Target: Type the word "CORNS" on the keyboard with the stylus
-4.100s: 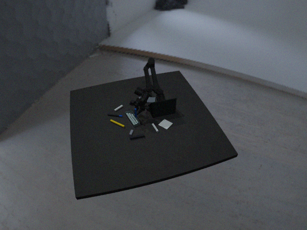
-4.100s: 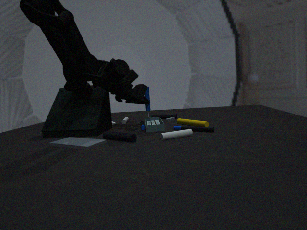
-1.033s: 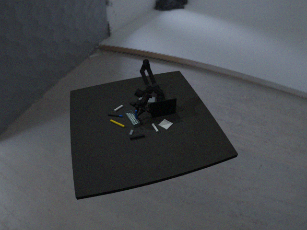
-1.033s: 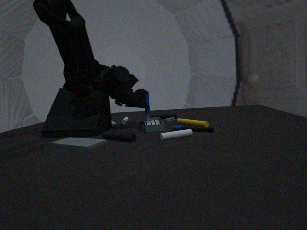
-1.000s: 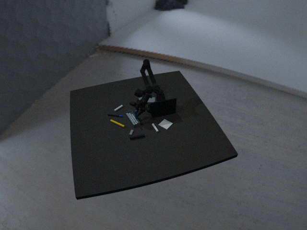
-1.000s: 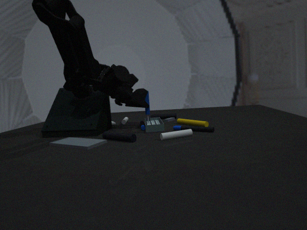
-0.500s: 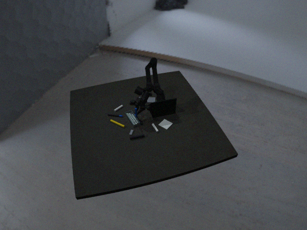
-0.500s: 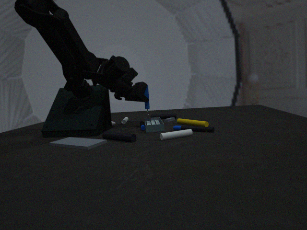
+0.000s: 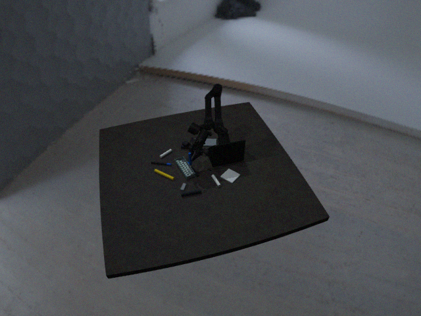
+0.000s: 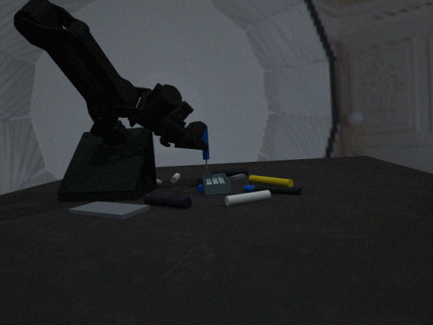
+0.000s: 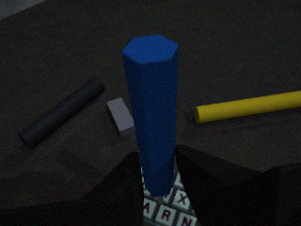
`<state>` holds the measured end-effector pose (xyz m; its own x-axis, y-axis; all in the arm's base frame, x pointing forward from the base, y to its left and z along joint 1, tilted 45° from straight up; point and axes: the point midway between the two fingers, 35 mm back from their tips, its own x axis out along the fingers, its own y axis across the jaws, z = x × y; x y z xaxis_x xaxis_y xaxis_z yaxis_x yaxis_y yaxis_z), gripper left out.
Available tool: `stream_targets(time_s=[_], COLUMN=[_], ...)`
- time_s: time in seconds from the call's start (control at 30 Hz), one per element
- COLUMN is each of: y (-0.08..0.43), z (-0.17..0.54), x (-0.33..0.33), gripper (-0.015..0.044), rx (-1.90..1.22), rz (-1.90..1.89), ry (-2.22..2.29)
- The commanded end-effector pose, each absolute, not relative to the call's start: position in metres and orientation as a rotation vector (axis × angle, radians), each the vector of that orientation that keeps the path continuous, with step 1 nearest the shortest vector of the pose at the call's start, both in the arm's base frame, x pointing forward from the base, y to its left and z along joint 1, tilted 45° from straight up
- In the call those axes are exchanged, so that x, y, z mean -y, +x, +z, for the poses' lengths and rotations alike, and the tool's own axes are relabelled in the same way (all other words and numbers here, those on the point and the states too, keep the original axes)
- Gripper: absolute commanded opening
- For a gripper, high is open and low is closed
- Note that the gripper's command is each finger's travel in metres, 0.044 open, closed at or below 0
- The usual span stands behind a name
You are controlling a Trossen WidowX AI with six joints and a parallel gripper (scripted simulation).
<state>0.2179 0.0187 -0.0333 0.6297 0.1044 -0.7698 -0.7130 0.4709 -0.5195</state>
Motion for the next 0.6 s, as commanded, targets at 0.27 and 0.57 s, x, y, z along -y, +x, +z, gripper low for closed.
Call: stream_targets(time_s=[0.27,0.57], y=[0.223,0.224], z=[-0.017,-0.024], x=[-0.010,-0.003], gripper=[0.0000,0.0000], rx=[-0.726,-0.727], rz=[0.552,0.553], ry=[-0.959,-0.960])
